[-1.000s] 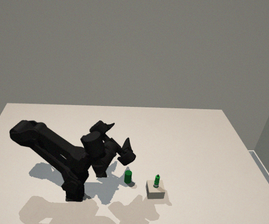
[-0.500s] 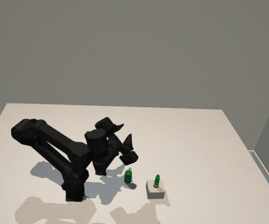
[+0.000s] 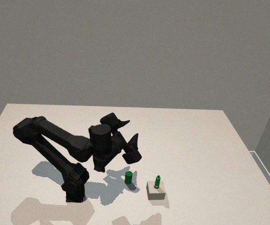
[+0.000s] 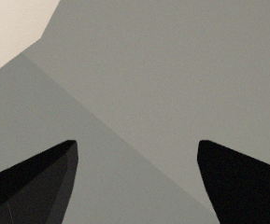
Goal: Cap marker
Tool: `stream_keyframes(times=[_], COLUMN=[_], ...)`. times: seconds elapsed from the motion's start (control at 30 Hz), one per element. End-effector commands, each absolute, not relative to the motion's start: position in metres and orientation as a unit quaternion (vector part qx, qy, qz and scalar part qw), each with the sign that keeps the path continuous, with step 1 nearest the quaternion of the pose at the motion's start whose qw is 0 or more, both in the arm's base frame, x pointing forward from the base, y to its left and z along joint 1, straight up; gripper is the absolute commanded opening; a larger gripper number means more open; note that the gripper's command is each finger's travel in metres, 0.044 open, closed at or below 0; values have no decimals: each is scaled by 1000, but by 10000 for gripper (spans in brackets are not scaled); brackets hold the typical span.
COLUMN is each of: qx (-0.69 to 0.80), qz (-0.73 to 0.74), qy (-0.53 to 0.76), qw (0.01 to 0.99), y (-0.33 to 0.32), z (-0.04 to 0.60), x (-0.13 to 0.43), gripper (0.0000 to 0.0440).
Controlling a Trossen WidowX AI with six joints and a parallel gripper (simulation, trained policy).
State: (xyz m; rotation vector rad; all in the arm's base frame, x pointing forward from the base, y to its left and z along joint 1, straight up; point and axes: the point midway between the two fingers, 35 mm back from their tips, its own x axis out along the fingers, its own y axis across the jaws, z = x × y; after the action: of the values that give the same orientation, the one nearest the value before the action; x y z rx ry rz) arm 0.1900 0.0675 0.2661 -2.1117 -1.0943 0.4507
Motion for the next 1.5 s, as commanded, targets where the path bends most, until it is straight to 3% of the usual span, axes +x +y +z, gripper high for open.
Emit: stream_keyframes(times=[0.0,0.73,1.47], qx=[-824,-844,-852], qz=[170,174,205], qy=[-407,-333,-262], qw=[357,383,404], y=[63,45,32], z=[274,294,295], x=[195,210,220], gripper=[272,308,311])
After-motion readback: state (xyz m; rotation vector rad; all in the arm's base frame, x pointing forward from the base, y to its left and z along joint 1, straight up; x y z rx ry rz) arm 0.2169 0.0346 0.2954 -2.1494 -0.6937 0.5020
